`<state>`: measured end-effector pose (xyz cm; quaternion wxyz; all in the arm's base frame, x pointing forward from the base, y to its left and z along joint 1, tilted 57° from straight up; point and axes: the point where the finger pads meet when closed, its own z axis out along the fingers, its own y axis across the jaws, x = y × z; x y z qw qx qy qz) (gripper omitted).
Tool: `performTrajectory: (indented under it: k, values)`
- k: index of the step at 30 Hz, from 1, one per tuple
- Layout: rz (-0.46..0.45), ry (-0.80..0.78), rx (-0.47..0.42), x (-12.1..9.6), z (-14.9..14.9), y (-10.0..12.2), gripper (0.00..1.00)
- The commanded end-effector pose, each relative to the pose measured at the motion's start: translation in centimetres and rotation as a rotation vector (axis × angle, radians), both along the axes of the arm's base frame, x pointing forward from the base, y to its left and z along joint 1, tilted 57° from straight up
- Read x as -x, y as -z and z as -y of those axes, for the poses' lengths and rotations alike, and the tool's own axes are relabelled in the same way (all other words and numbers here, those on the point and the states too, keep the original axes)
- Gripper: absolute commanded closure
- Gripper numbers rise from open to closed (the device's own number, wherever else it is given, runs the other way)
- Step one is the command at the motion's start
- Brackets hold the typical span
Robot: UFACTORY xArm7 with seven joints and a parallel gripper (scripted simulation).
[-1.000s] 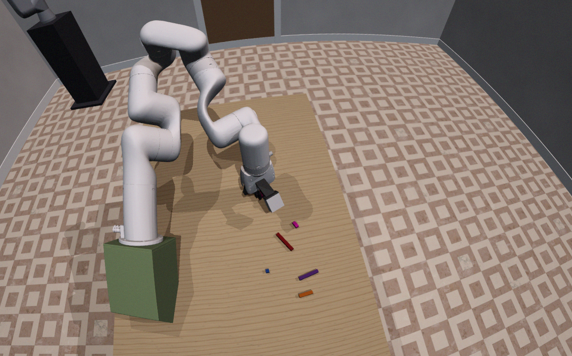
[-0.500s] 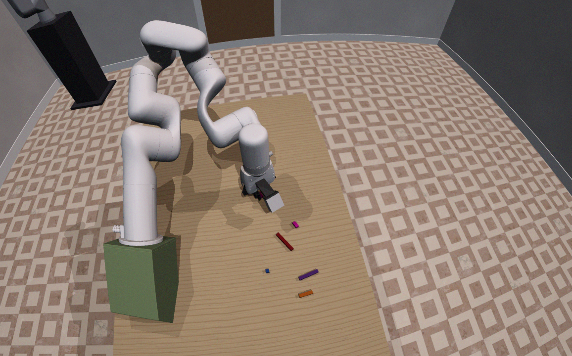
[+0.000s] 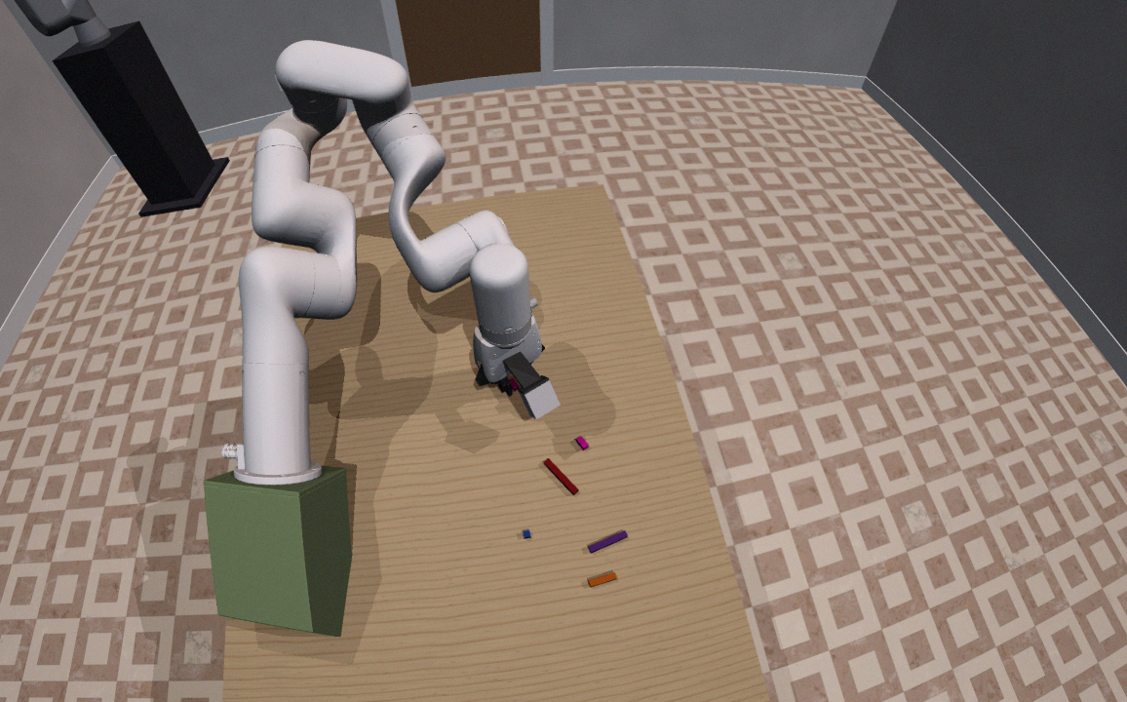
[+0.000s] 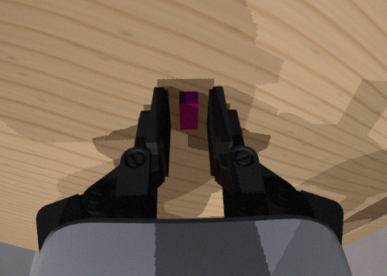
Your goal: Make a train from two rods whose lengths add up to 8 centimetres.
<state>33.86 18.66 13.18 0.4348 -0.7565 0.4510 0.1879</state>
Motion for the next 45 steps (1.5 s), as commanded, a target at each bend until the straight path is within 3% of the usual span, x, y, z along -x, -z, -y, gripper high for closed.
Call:
performTrajectory:
  k: [1, 24, 32, 33, 45]
  values:
    - [0.001, 0.003, 0.000, -0.1, 0.2, -0.1, 0.76]
    - [0.001, 0.003, 0.000, 0.8, 7.1, -4.7, 0.76]
    - [0.001, 0.003, 0.000, 0.9, 7.6, -5.0, 0.76]
    - [0.001, 0.003, 0.000, 0.9, 7.6, -5.0, 0.00]
    - [0.001, 0.003, 0.000, 0.9, 7.6, -5.0, 0.00]
